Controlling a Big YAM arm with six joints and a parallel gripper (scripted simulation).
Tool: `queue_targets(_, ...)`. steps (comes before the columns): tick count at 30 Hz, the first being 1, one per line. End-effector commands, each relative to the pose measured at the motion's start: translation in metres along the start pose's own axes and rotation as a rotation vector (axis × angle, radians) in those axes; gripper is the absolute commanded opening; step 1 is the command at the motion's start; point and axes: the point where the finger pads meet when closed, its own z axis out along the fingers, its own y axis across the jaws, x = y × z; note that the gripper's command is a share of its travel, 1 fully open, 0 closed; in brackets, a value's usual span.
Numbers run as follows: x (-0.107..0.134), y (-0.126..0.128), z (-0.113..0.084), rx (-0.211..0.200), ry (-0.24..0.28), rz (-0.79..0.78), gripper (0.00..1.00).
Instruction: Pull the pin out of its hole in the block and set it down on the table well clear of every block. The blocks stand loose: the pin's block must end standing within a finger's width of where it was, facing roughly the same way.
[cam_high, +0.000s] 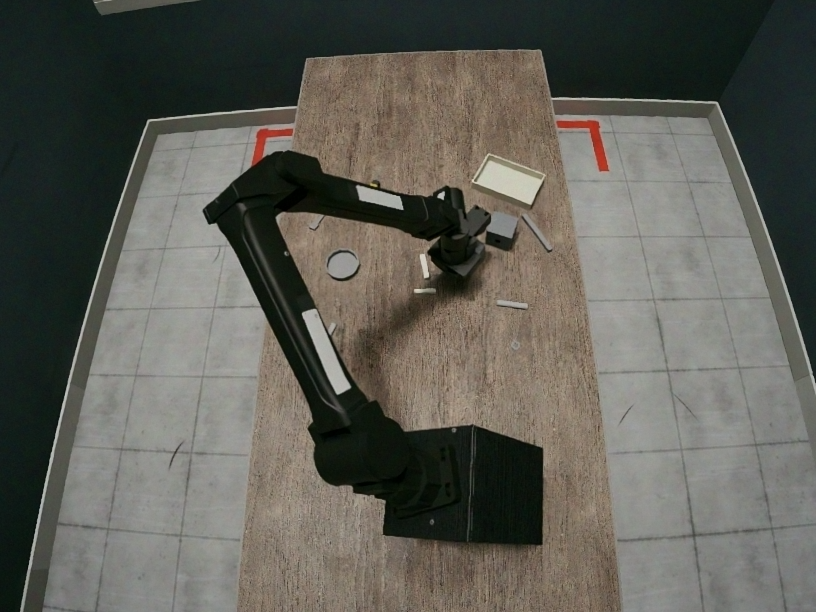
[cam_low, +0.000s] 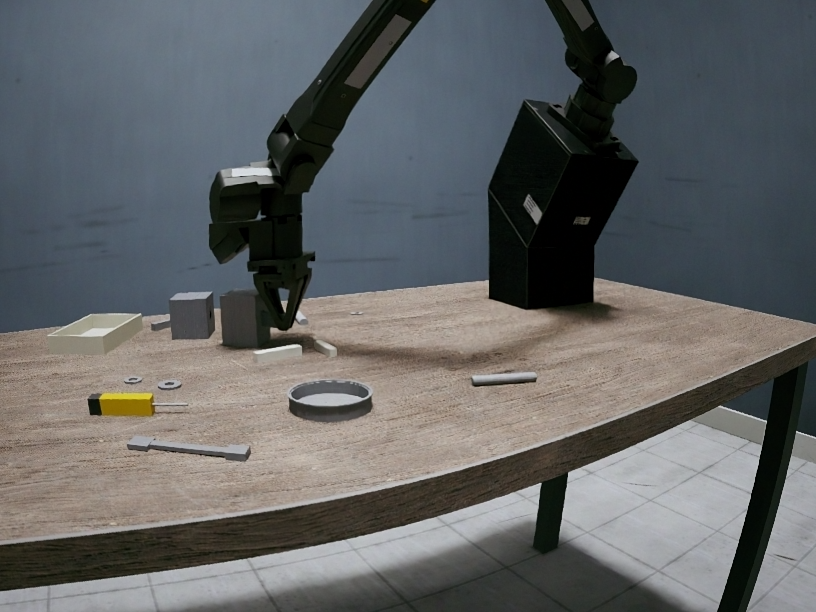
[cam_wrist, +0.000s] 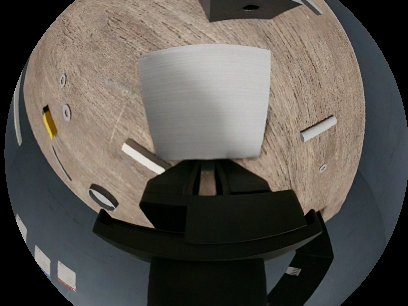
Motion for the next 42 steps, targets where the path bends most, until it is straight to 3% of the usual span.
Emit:
queue_targets(1, 0.0193, 0.0053, 0.0063, 0.014, 0.034, -0.013, 0.00)
queue_targets(15, 0.0197, 0.0052, 0.0051, 0.012, 0.061, -0.019, 0.00)
queue_targets(42, 0.0175, 0.0055, 0.0049, 0.006, 0.066, -0.026, 0.00)
